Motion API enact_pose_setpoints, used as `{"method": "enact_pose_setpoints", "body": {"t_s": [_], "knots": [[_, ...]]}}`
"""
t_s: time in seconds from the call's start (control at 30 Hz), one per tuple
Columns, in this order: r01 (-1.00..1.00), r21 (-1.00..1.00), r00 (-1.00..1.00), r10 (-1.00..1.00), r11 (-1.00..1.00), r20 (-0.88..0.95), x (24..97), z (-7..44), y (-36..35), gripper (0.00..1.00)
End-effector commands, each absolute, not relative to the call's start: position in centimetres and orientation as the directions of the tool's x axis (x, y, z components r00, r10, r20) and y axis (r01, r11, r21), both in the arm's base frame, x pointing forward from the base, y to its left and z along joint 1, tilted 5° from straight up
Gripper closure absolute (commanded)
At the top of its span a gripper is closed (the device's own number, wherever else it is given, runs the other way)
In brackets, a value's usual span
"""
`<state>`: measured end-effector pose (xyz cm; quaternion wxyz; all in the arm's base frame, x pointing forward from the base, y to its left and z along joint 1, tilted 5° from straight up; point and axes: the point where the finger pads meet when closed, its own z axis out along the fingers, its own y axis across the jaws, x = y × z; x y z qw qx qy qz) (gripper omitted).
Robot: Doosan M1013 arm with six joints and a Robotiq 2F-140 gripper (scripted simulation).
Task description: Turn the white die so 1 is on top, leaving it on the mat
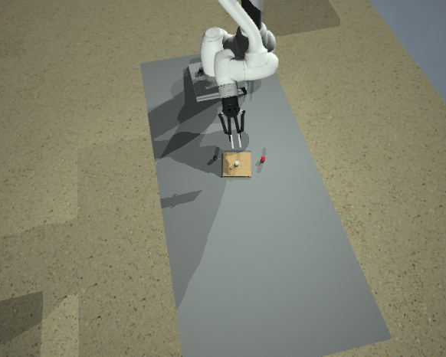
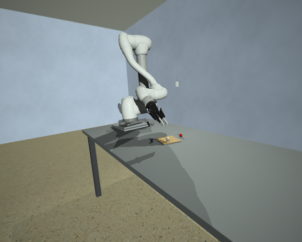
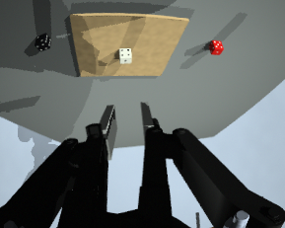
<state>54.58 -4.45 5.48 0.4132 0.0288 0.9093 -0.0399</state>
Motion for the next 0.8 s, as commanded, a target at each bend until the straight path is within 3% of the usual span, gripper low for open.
{"method": "enact_pose_setpoints", "body": {"t_s": [0.0,0.47,0.57,0.77], "knots": [[0.085,-0.048,-0.739,0.03,0.995,-0.673,55.3,5.7,-4.5,0.81],[0.084,-0.046,-0.95,0.066,0.995,-0.306,58.2,7.2,-4.5,0.81],[0.084,-0.046,-0.953,0.067,0.995,-0.294,58.3,7.3,-4.5,0.81],[0.086,-0.049,-0.994,0.082,0.995,-0.074,59.9,8.1,-4.7,0.81]]}}
